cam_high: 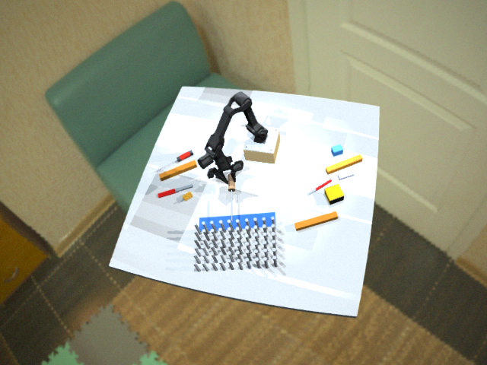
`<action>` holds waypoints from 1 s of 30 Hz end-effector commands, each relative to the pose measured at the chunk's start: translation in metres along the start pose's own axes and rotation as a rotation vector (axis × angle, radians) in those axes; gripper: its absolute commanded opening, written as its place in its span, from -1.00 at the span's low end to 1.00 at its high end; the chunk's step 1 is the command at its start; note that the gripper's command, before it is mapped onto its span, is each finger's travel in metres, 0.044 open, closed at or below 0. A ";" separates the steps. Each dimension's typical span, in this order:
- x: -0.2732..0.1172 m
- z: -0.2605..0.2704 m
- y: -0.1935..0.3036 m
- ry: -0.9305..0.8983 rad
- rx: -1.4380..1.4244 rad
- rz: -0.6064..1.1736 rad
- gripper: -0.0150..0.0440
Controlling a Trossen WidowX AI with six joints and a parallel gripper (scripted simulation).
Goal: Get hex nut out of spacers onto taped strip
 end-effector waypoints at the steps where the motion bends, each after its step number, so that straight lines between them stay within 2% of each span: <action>1: 0.023 0.004 -0.013 0.010 0.009 0.000 -0.49; 5: 0.042 0.006 -0.026 0.011 0.009 0.001 -0.49; 30: 0.049 0.005 -0.009 0.010 0.008 0.002 -0.49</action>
Point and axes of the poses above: the point midway between the two fingers, 35 mm back from their tips, its own x axis out along the fingers, its own z axis across the jaws, y = z × x, the point moved 10 cm from there along -x, back along the fingers, and after that the axes turned 6 degrees about x, right-handed, at the moved point
